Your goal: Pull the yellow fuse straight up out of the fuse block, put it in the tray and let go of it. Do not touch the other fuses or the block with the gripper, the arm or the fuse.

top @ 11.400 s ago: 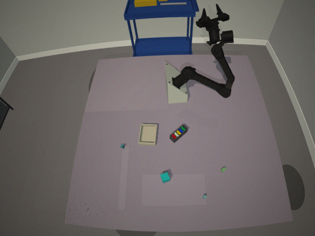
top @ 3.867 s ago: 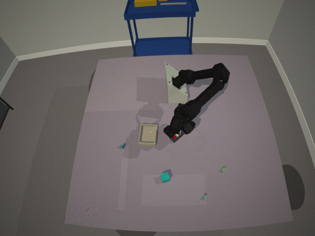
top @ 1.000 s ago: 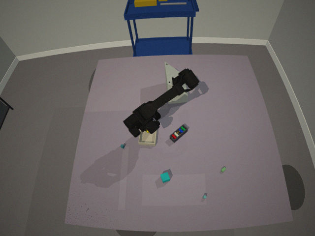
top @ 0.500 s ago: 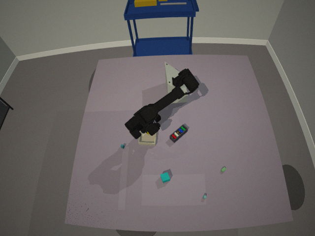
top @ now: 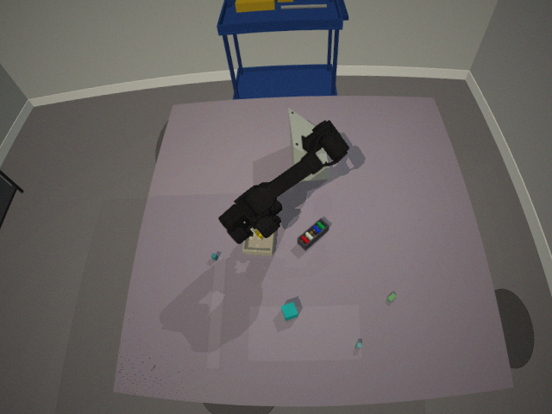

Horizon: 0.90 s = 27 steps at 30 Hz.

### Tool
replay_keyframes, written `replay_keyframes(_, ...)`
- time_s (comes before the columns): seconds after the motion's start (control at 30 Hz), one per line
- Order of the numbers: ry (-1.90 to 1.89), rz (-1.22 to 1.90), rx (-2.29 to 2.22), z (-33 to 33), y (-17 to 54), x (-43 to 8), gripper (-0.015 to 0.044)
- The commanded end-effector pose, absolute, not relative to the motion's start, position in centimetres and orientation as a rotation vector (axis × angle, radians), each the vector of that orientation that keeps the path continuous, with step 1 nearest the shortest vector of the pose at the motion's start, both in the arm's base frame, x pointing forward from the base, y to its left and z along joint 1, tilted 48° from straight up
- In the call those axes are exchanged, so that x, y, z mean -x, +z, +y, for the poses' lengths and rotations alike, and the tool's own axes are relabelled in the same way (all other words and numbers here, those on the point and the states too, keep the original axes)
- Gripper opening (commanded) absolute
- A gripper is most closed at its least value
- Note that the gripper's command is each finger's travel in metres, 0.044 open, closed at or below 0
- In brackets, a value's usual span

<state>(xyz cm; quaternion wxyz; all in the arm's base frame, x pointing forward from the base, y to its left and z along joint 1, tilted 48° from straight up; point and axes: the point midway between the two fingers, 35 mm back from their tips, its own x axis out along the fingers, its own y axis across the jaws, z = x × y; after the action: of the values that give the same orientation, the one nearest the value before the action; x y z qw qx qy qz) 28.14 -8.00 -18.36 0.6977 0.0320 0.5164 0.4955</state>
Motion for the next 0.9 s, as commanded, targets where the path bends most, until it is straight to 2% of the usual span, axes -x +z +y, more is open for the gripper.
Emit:
replay_keyframes(0.0, 1.105, 1.153, -0.073, -8.9, -17.6, -28.2, 0.033)
replay_keyframes(0.1, 1.104, 1.155, -0.079, -10.7, -15.8, -28.1, 0.033)
replay_keyframes(0.87, 1.098, 1.153, -0.083, -10.6, -15.8, -28.2, 0.033)
